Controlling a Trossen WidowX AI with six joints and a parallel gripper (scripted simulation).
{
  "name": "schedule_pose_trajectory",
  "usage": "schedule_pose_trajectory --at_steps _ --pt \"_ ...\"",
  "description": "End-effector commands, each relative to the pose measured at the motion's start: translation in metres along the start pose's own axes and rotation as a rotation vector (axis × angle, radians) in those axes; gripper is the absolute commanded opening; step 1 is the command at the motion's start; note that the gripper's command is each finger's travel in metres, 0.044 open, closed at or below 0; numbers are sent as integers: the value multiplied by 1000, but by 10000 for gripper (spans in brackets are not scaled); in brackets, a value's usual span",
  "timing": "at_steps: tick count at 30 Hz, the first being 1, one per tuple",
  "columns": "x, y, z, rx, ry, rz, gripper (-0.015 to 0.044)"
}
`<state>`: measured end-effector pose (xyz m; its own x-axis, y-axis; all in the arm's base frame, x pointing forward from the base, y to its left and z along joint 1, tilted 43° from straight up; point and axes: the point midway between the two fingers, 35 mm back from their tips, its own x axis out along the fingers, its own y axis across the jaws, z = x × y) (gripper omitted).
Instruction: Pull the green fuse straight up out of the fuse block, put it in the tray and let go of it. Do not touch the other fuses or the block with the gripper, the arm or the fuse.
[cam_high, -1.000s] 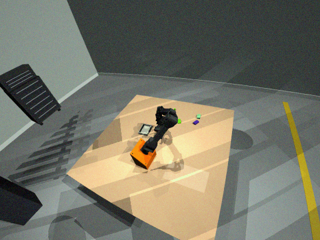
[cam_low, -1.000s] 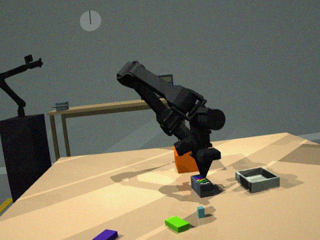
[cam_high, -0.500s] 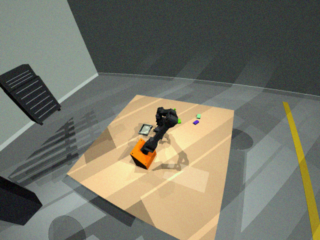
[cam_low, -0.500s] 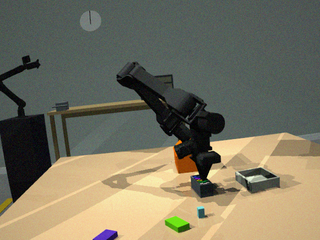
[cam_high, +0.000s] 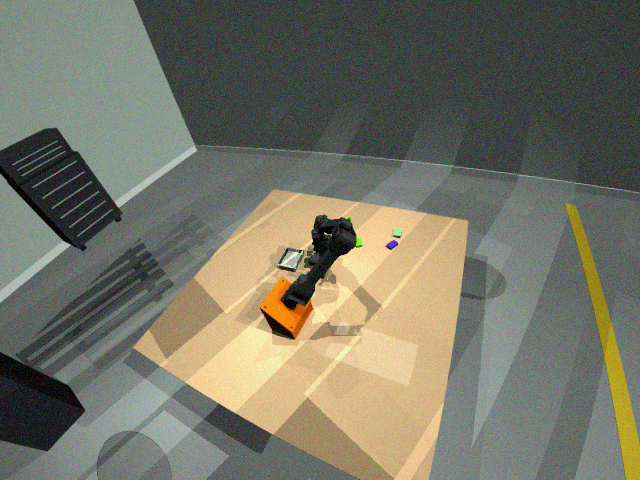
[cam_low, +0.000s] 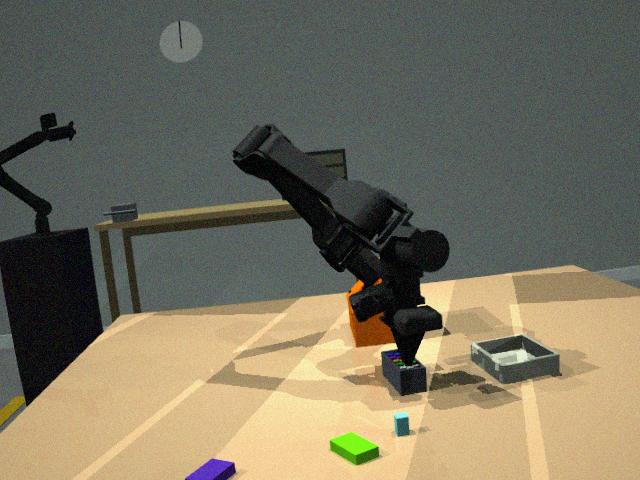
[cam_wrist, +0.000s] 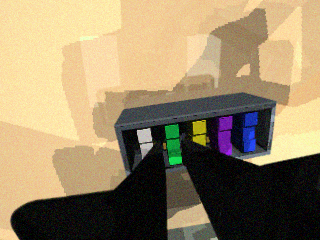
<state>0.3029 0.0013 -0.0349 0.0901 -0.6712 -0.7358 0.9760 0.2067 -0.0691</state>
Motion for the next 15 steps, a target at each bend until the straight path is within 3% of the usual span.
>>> schedule_pose_trajectory --at_steps 1,9,15 --pt "5 -2 1 -2 -5 -5 66" --pt "6 -2 1 -2 -5 -5 66" --pt "5 -1 0 0 0 -4 26"
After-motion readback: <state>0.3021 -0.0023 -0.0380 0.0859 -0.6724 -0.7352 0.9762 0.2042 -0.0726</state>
